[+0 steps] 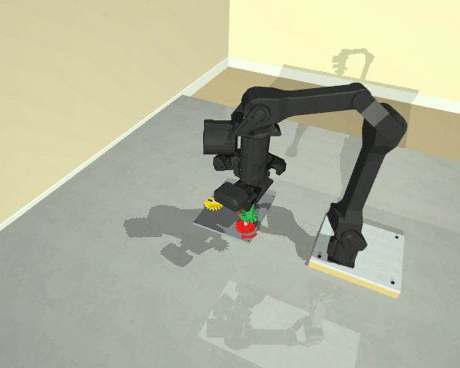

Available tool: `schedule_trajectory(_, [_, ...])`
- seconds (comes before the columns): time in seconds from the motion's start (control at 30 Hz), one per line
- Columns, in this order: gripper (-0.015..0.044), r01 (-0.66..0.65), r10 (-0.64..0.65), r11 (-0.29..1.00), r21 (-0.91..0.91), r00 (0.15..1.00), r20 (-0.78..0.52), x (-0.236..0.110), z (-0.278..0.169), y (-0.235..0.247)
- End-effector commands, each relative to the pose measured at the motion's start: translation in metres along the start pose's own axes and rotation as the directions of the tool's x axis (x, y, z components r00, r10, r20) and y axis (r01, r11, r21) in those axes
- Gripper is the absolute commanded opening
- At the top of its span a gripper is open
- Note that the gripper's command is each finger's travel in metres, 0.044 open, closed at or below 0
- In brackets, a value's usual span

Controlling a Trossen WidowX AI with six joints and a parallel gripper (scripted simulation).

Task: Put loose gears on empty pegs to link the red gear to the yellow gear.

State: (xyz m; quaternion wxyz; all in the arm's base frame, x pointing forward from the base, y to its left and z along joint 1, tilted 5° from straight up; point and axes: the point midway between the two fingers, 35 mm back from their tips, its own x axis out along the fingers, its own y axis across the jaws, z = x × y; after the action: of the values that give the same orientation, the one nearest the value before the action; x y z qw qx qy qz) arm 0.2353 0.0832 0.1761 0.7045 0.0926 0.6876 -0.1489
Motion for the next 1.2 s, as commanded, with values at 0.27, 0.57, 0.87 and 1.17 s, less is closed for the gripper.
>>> schedule_trajectory(0.27, [0.0, -0.006, 0.006, 1.0, -0.017, 1.0, 0.008, 0.008, 0.023, -0.008])
schedule_trajectory(0.57, [0.0, -0.006, 0.006, 1.0, -0.012, 1.0, 0.009, 0.015, 0.041, -0.016])
schedule_trajectory(0.87, [0.0, -0.008, 0.008, 1.0, -0.007, 1.0, 0.009, 0.023, 0.059, -0.026])
schedule_trajectory(1.17, [0.0, -0.009, 0.009, 1.0, -0.009, 1.0, 0.011, 0.031, 0.078, -0.037])
